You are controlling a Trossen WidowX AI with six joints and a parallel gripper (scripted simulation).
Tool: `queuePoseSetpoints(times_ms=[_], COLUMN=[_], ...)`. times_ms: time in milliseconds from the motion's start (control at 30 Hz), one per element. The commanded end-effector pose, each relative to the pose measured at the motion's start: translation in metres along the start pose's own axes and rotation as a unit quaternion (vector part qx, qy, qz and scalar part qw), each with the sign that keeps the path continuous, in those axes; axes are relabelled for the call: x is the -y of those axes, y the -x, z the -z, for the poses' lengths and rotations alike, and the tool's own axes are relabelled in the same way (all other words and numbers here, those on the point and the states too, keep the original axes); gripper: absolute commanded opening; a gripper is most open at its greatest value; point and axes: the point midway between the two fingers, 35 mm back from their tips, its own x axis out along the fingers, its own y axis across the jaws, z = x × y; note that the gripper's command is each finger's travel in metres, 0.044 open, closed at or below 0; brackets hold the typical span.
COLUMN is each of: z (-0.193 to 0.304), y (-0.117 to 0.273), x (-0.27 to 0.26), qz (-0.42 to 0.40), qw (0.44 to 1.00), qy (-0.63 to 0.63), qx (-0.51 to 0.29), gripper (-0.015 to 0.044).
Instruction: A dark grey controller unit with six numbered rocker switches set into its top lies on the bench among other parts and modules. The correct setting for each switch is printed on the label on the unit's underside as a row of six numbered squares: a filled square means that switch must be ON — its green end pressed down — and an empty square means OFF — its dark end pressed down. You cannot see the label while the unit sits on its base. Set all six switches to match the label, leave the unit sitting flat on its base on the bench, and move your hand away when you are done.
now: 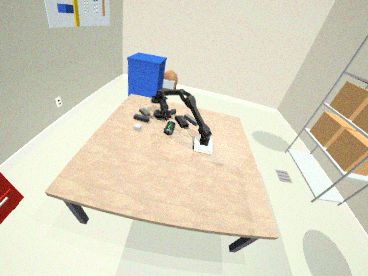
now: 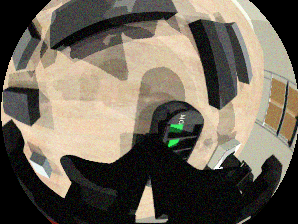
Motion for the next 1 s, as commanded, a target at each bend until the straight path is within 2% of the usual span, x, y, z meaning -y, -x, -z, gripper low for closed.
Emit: queuePoseSetpoints(times_ms=[0,967], z=[-0.002,-0.002], y=[-0.003,-0.046], x=[-0.003,-0.016], qz=[-0.002,-0.002], qw=[1.000,1.000], qy=[-0.003,-0.003], qx=[0.004,0.004], gripper=[0.0000,0.0000])
